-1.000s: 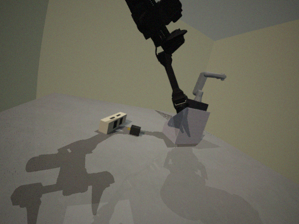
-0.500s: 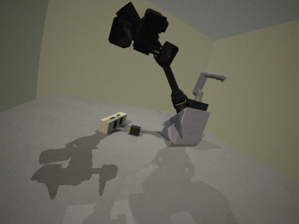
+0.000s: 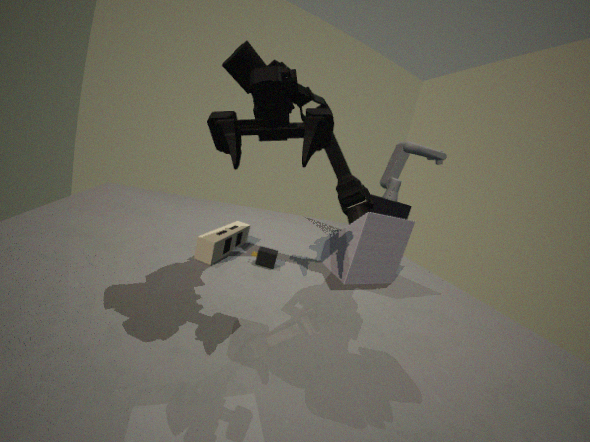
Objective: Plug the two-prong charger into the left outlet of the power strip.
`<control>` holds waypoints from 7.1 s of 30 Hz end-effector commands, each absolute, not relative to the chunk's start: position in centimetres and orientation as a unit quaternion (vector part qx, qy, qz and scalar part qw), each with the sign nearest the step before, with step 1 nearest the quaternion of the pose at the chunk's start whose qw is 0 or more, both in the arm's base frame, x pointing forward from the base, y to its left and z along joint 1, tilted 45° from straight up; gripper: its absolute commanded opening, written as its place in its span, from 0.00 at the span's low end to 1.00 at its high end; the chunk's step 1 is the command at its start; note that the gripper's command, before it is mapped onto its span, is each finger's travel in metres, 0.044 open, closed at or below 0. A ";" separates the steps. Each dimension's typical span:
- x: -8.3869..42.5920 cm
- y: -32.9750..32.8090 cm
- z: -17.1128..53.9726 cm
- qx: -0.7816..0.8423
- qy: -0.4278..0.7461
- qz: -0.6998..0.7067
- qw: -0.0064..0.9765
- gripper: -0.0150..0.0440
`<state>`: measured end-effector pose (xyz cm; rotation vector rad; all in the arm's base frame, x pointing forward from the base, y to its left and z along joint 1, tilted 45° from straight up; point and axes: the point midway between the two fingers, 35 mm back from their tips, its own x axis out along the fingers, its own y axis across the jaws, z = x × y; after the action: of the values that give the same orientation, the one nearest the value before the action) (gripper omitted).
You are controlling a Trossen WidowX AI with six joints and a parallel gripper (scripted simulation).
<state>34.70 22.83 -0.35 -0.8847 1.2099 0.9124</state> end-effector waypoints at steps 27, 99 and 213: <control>31.7 7.2 -1.2 -0.229 0.669 -0.046 0.705 1.00; 26.2 -7.1 -4.1 -0.122 0.591 -0.387 0.697 1.00; 32.2 -6.9 -3.1 -0.056 0.553 -0.432 0.710 0.25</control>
<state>31.92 -6.87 -3.06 -0.1158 1.2236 -0.9597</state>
